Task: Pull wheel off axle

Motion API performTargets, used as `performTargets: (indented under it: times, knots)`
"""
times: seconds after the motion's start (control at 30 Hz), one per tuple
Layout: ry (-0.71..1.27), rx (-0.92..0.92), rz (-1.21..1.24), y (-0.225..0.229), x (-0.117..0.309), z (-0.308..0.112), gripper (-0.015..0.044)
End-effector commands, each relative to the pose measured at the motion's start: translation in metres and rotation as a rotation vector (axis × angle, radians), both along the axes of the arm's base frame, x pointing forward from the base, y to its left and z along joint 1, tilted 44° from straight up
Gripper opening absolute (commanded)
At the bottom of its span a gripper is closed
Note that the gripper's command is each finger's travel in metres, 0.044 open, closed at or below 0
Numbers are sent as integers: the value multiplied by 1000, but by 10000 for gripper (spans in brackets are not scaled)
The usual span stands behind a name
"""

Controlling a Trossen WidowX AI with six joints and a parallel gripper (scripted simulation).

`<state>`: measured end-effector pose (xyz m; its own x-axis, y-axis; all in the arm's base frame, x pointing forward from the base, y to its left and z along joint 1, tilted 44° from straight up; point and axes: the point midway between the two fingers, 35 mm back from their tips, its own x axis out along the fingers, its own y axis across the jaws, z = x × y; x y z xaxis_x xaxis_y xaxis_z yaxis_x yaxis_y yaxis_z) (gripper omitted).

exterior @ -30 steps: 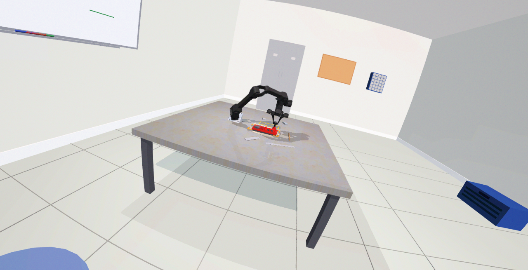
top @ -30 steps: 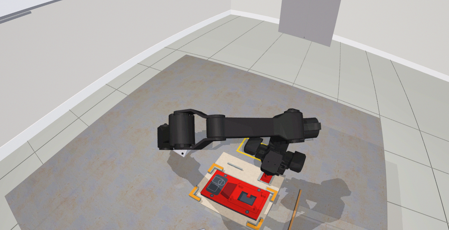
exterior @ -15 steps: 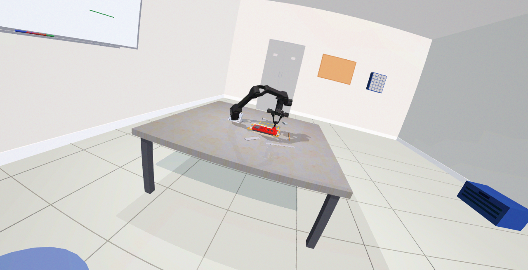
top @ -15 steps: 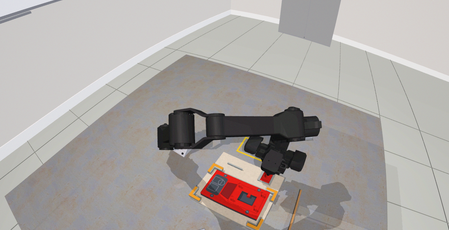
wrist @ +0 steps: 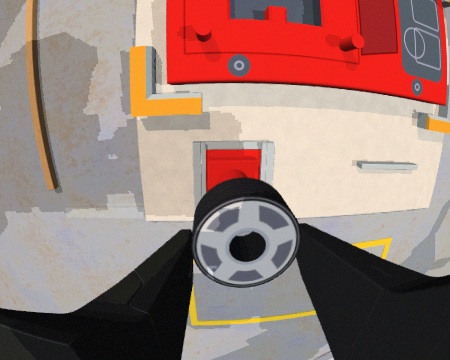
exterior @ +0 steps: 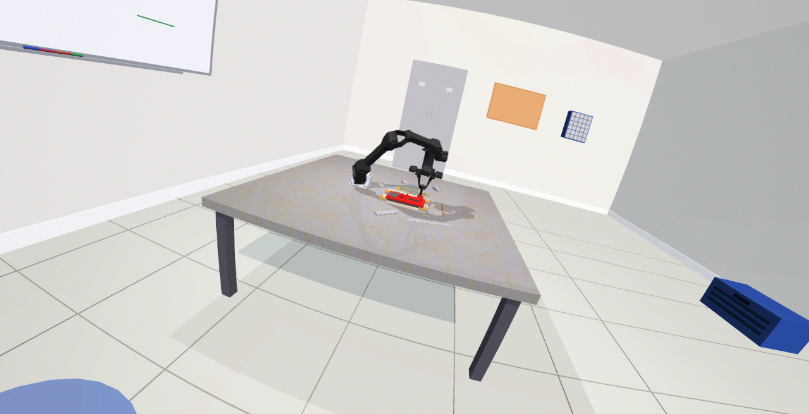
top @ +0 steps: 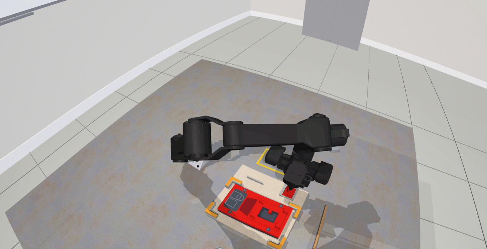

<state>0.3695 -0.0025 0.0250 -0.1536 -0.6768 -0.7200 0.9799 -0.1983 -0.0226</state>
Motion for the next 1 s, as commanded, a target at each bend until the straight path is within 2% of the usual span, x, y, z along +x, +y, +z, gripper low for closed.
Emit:
performTargets:
  times: [0.0,0.33,0.97]
  knots:
    - [0,3,-5,4,1,3,0]
    - [1,4,-5,21,6,23,0]
    - [-1,14,-1,91,-25,-31,0]
